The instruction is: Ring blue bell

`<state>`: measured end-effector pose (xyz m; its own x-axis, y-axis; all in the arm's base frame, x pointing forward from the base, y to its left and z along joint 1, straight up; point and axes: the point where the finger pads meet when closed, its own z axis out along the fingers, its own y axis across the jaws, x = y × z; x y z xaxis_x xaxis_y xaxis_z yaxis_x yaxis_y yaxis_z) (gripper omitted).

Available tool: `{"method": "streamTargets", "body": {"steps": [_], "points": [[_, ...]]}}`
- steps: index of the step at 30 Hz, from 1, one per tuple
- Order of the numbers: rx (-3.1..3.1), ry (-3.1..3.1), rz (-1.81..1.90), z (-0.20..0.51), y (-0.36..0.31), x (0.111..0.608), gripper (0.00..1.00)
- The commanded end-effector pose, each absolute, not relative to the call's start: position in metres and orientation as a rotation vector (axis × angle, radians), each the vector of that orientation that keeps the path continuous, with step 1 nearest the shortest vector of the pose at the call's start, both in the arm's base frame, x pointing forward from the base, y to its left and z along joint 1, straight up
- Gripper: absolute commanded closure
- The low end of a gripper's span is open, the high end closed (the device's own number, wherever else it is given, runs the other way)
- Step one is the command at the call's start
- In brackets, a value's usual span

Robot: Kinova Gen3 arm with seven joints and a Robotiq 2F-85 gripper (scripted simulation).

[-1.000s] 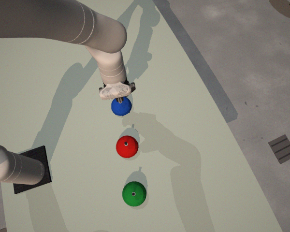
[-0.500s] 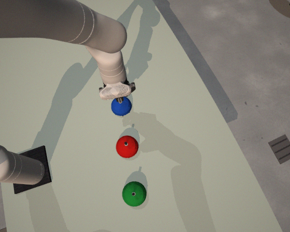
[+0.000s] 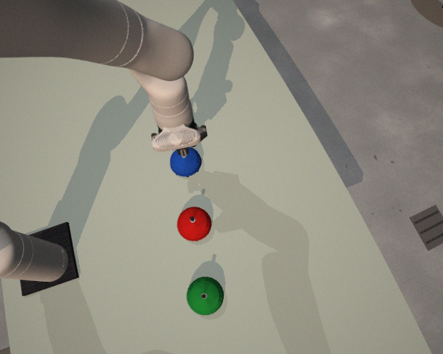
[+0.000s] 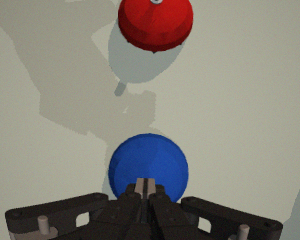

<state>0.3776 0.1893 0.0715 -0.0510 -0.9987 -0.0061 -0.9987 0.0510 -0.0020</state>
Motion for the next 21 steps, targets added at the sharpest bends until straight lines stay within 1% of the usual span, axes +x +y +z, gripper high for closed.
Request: {"method": "streamTargets", "body": {"steps": [1, 21], "points": [[-2.158, 2.272, 0.001, 0.0734, 0.1898, 0.378, 1.0], [-2.157, 2.271, 0.001, 0.0766, 0.1907, 0.3781, 1.0]]}}
